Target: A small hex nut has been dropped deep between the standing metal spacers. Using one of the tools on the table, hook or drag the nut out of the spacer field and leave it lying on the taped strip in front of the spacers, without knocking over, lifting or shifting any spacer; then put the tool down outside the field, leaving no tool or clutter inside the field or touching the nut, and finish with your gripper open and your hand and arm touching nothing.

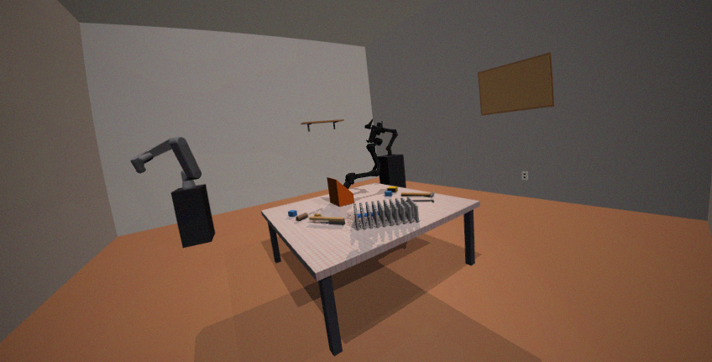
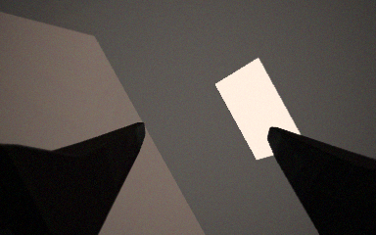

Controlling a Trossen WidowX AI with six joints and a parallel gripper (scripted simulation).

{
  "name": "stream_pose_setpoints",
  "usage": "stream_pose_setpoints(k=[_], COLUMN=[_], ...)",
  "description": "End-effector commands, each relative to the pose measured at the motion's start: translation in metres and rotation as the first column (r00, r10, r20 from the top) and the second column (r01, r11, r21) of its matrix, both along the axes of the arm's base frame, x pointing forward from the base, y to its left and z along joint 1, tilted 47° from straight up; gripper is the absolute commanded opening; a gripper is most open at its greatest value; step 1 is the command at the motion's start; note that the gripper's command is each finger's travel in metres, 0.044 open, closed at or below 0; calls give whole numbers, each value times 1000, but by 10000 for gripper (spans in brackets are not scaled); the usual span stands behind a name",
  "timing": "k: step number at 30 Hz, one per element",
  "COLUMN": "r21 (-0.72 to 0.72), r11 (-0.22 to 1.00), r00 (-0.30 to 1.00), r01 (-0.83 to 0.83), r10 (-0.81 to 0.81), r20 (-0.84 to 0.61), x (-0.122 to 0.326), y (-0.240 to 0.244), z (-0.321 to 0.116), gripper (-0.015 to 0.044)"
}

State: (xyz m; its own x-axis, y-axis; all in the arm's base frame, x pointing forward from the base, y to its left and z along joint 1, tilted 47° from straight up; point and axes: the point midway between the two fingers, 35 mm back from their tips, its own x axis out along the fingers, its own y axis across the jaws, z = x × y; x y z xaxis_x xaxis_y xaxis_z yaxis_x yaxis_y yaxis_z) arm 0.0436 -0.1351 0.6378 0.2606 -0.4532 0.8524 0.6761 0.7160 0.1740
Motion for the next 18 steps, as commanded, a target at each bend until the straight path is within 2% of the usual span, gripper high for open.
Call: stream_pose_setpoints(k=[1,7,10,18], r21=[117,261,349,522], r11=[987,937,880,754], r00=[993,962,928,829], r01=[-106,-233,-323,-400], r10=[110,262,367,540], r20=[-32,-81,-69,-146], x=[31,88,116,208], y=[-47,-89,-94,-102], z=[-31,-78,-99,-178], gripper=[440,440,440,440])
